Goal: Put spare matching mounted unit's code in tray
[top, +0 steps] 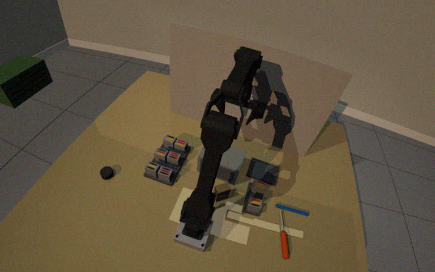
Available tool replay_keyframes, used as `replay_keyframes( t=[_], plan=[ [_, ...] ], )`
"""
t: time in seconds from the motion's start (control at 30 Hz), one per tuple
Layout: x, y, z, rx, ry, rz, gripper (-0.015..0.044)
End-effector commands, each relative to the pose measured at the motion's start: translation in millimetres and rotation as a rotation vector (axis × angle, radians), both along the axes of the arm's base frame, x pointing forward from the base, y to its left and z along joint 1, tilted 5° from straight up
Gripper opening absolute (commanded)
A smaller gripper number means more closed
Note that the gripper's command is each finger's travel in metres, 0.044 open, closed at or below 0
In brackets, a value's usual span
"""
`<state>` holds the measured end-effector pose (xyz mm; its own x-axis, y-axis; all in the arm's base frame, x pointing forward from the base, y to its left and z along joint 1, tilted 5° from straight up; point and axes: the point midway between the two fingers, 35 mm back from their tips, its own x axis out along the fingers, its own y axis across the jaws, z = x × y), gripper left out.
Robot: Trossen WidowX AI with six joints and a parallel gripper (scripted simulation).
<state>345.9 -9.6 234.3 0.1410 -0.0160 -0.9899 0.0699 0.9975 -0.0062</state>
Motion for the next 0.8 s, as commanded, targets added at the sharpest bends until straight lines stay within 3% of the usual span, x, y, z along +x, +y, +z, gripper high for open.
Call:
replay_keyframes(
  t=[0.0,0.5,0.6,0.77],
  plan=[
    [0.9,1.0,-0.3,0.009,0.014,0.016,0.044],
    [-0.2,6.1,-1.6,0.005,0.015,0.047,0.044],
    [-7.6,31.9,-8.8,-0.021,0.022,0.207,0.044],
    [-38.4,96.5,-30.1,-0.083,0.035,0.684,0.044]
  ],
)
